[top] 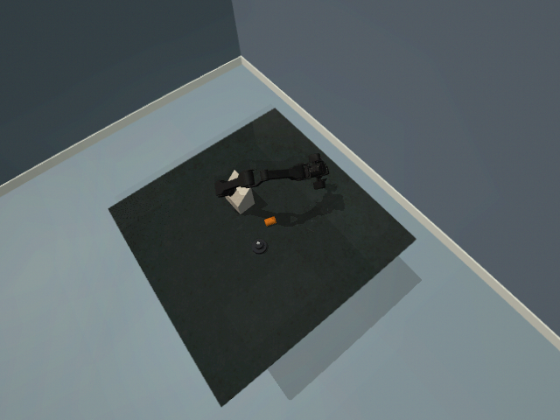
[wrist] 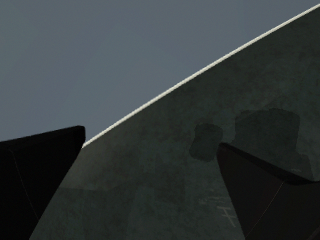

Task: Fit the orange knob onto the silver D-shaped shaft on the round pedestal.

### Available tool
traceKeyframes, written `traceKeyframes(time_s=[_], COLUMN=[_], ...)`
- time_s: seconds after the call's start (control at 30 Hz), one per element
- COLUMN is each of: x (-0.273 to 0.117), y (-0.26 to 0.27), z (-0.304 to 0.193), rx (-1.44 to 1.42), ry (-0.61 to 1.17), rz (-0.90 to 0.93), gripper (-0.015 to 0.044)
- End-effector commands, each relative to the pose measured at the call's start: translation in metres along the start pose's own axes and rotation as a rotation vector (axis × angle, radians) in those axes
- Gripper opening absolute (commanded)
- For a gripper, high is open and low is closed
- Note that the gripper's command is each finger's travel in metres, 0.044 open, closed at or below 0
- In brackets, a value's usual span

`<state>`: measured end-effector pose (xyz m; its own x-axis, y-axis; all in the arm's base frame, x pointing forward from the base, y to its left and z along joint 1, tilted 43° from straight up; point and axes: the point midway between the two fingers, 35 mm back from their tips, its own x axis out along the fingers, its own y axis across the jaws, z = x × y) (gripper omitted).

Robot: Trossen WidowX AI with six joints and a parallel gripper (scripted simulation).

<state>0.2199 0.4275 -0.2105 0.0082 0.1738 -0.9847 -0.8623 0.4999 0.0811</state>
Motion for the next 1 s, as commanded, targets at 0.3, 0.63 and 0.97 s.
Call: traceKeyframes(time_s=[0.3, 0.63, 0.97], x=[-0.071, -0.121, -0.179], y=[-0.094, -0.135, -0.167], z=[-0.093, -0.148, -0.207], rx=[1.209, 1.751, 2.230], ry=[0.098, -0.045, -0.384], rz=[-0.478, -0.795, -1.140], gripper=[0.0440, 0.0440, 0.0440])
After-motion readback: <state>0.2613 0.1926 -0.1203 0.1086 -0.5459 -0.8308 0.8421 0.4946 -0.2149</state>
